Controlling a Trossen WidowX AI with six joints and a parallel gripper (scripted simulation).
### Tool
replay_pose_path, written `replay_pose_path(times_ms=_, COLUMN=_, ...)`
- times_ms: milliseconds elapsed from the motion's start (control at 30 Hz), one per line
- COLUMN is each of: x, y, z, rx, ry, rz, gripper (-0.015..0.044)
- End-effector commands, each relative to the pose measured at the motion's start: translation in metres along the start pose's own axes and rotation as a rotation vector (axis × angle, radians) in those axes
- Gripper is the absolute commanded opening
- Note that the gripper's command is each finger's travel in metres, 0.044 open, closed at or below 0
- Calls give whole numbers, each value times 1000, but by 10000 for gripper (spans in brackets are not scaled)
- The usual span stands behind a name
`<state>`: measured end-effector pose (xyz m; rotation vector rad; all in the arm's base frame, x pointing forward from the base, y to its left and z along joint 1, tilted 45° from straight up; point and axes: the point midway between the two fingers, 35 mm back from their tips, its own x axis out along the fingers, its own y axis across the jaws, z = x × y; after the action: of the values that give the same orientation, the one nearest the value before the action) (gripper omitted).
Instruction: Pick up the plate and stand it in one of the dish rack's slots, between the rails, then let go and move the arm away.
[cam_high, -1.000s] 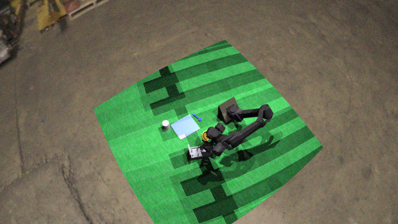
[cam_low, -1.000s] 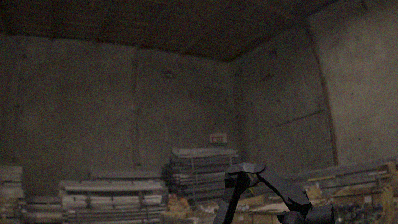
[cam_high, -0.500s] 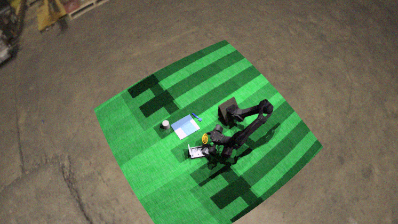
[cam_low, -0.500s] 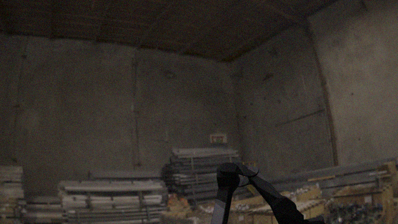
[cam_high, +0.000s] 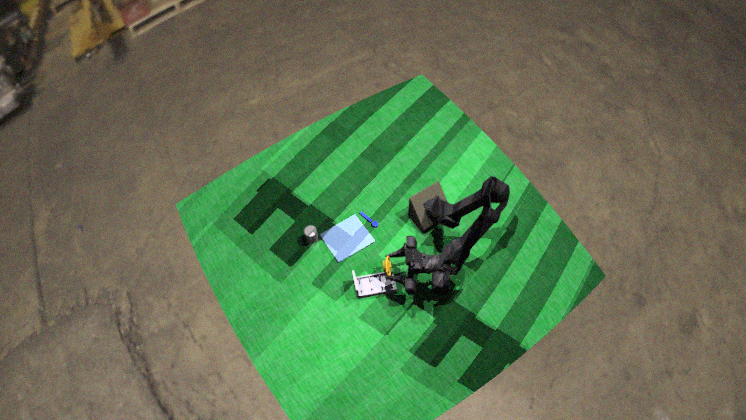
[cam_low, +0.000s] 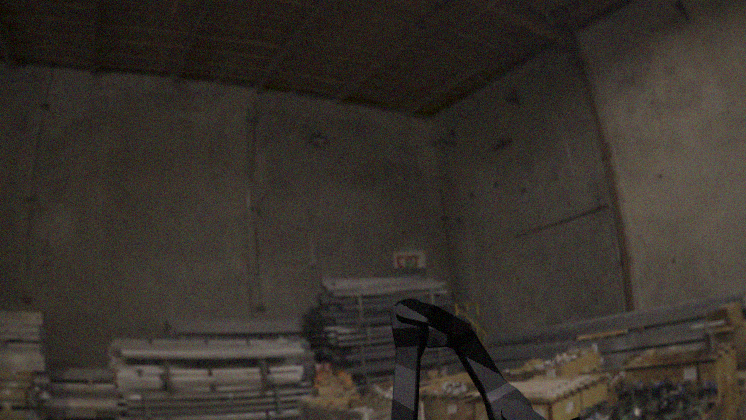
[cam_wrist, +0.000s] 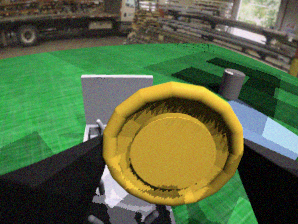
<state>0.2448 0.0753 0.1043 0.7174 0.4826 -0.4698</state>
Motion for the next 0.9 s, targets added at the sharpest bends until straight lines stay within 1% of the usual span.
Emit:
replay_pose_path(times_ms=0, x=-7, y=2, z=1, rx=6, ry=-69, rz=65, gripper=0)
replay_pose_path(times_ms=433, x=-31, y=5, z=1, rx=82, ry=-223, rz=238, gripper=0)
replay_pose_path(times_ms=867, x=-32, y=5, z=0, rx=87, ry=-229, rz=246, gripper=0)
